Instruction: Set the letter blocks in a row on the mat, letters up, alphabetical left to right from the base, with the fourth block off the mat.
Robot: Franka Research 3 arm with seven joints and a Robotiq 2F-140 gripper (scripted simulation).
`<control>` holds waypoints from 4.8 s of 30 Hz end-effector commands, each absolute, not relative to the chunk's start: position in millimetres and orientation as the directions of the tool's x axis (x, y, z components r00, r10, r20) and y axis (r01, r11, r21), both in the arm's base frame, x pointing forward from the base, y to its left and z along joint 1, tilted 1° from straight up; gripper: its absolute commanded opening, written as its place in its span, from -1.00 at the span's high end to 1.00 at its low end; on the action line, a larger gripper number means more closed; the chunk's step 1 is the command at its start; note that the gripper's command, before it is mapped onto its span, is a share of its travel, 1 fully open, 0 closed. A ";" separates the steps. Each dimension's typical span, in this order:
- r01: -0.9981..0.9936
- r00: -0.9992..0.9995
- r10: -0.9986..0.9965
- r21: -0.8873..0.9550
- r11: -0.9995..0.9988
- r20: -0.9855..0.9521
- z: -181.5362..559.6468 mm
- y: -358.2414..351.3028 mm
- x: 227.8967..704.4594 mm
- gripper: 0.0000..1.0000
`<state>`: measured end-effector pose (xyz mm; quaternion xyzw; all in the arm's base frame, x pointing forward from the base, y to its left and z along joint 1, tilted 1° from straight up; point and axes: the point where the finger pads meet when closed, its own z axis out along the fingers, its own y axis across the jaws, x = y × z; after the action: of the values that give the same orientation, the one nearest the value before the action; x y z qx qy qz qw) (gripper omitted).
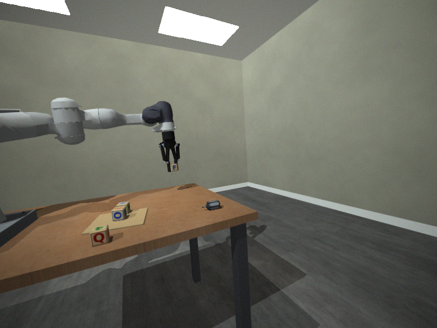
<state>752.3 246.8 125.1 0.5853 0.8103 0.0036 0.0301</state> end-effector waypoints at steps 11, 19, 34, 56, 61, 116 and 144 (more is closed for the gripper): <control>0.849 -0.517 0.851 0.071 0.523 -0.087 146.1 217.4 759.5 0.34; 0.808 -0.576 0.811 0.075 0.584 -0.108 157.7 200.1 762.4 0.34; 0.731 -0.665 0.733 0.074 0.678 -0.143 175.9 170.5 764.7 0.34; 0.566 -0.803 0.562 0.046 0.823 -0.198 203.7 115.3 760.8 0.34; 0.528 -0.827 0.523 0.037 0.849 -0.207 208.4 103.8 758.8 0.34; 0.048 -0.975 0.025 -0.101 0.994 -0.222 232.9 -18.8 709.2 0.34; -0.219 -0.955 -0.245 -0.155 0.963 -0.170 224.1 -71.8 668.0 0.34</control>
<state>671.0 -65.1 223.5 -0.0536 0.9925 -0.0583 0.0934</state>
